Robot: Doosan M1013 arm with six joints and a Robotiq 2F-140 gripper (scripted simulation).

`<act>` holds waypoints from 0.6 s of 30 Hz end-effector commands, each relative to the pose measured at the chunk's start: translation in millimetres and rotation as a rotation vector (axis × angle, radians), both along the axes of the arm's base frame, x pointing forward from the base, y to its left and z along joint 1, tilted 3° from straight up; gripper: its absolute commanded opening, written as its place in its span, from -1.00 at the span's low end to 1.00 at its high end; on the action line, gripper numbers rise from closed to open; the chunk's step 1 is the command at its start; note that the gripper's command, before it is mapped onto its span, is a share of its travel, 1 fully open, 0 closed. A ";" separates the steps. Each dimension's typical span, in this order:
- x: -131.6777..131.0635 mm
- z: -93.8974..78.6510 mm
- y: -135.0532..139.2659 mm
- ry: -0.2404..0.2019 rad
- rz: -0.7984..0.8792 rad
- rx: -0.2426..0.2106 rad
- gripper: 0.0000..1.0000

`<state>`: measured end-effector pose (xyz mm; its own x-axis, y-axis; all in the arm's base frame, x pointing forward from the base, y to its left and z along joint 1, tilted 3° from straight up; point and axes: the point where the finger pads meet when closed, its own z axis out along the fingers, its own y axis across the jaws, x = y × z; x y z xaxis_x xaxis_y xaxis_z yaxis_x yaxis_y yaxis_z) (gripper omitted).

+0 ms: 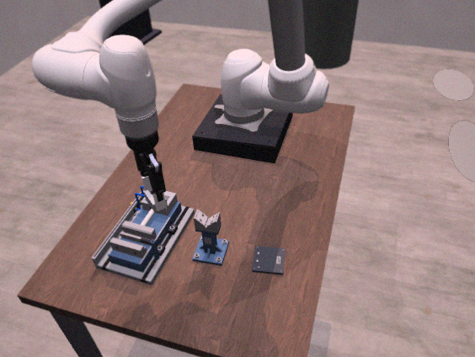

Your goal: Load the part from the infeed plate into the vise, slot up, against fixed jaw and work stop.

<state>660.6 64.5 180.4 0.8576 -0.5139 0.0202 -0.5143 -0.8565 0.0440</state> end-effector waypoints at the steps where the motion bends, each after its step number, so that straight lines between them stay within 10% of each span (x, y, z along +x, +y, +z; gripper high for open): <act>1: 7.2 -0.3 -13.1 0.011 0.079 0.005 -1.00; 18: 28.6 0.9 -61.3 0.026 0.392 0.008 -1.00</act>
